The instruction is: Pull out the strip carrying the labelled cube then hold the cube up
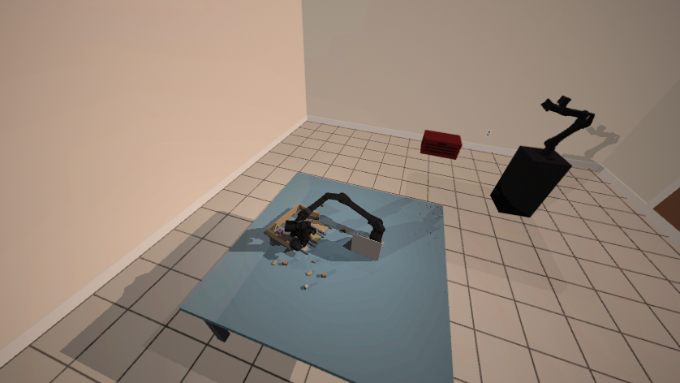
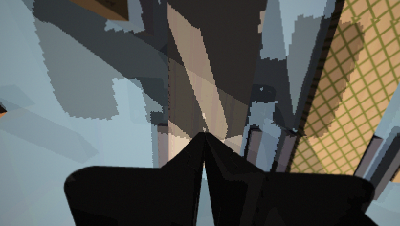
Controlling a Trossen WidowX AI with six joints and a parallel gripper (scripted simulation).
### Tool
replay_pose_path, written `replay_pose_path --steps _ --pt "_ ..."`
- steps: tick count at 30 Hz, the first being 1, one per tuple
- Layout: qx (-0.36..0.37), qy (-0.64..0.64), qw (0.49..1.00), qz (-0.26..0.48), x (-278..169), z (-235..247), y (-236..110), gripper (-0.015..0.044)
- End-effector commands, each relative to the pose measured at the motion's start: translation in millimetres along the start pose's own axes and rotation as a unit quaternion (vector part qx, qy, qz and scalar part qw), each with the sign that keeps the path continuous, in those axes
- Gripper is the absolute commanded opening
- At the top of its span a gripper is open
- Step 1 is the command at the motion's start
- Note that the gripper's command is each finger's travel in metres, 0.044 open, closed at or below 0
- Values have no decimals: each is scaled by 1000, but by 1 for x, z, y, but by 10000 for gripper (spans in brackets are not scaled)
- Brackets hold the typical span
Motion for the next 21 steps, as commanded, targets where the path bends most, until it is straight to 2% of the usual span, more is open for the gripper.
replay_pose_path --steps 1,21 --pt "-3 0 1000 1 2 -1 5 0" --pt "-3 0 1000 2 -23 -1 6 0"
Point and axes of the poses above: the point midway between the two fingers, 35 mm back from their tips, its own y axis out along the fingers, its own z axis across the jaws, x = y × z, the point moved 6 cm from there along -y, back along the fingers, and after that the axes turned 5 degrees about y, right-handed, at the moved point
